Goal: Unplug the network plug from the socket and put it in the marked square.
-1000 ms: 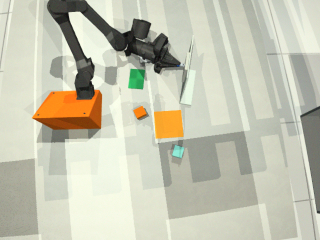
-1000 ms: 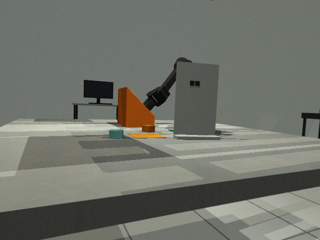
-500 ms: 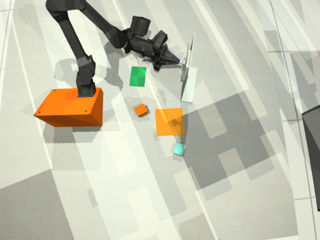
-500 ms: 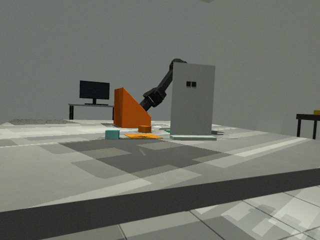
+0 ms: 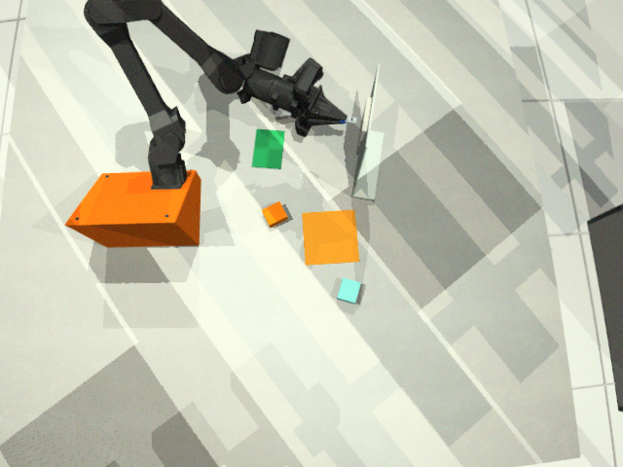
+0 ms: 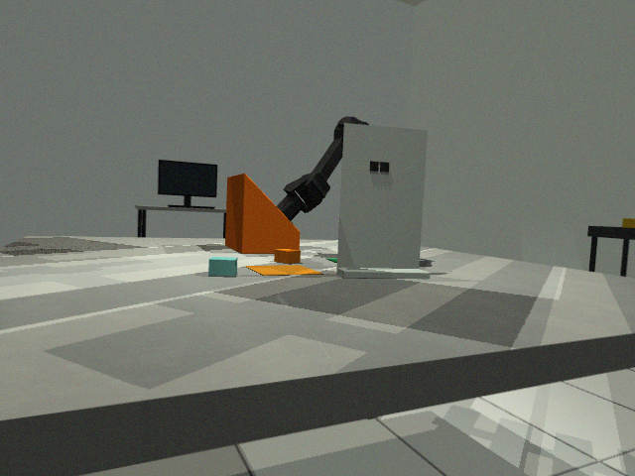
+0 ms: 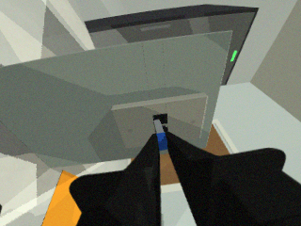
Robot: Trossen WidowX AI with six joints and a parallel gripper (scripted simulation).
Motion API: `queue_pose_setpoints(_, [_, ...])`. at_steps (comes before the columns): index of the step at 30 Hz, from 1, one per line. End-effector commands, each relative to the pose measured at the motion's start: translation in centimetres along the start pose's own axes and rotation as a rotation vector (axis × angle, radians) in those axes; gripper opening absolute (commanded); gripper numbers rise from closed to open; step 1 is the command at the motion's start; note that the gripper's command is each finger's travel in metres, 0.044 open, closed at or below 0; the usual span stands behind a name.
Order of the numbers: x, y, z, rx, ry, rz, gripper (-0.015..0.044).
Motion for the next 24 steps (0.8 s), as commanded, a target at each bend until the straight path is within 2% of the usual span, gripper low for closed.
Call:
queue_pose_setpoints(1, [0.1, 0.0, -0.2, 0.003, 0.005, 0.003, 0.0000])
queue_pose_setpoints(24, [0.2, 0.0, -1.2, 0.003, 0.005, 0.003, 0.0000])
Point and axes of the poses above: the point midway between the two fingers, 35 mm back from their tips, its own z axis out along the fingers, its own y axis across the jaws, x = y × z, the point moved 9 cm from there along -z, back along the fingers, and after that the axes turned 11 degrees about -z, right-handed, at the moved point
